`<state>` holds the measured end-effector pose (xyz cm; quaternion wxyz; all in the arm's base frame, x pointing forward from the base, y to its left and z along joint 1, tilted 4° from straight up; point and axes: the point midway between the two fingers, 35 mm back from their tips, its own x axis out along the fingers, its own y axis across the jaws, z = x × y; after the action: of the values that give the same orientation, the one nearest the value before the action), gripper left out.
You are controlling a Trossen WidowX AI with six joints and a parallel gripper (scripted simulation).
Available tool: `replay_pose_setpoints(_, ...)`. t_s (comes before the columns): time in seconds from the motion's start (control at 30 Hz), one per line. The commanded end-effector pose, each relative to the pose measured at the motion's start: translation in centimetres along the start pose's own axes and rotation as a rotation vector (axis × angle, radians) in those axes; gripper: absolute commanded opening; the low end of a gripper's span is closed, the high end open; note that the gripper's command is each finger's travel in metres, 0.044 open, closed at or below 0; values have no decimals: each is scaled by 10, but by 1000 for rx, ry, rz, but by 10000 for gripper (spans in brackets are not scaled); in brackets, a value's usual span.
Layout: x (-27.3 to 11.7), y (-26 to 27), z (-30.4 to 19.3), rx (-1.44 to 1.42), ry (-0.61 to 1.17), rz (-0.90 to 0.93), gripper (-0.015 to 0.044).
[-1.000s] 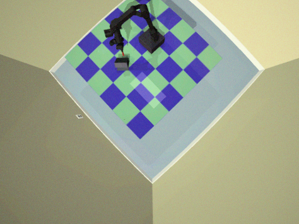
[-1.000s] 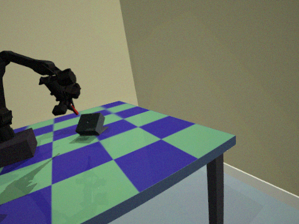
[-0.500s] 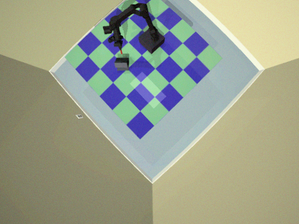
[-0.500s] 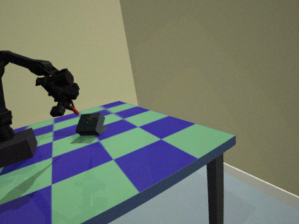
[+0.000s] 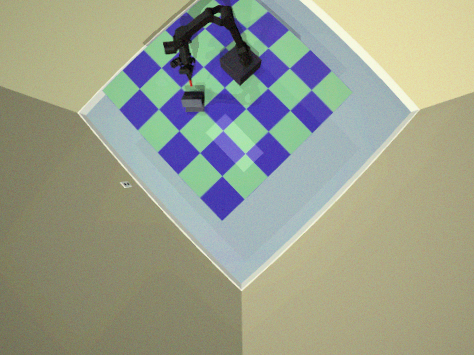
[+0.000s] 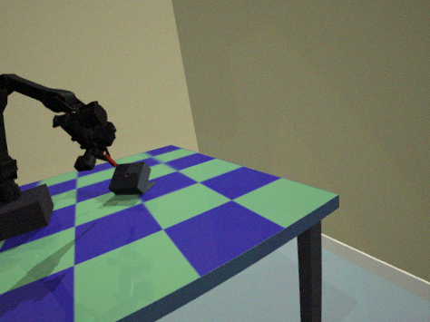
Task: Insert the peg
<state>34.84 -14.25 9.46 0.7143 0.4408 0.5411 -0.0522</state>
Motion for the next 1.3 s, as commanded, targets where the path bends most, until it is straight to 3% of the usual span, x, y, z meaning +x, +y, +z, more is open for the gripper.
replay_pose_setpoints(0.0,8,-1,1,9,-2,7,0)
replay_pose_setpoints(1.27,57,-4,4,32,-16,23,0)
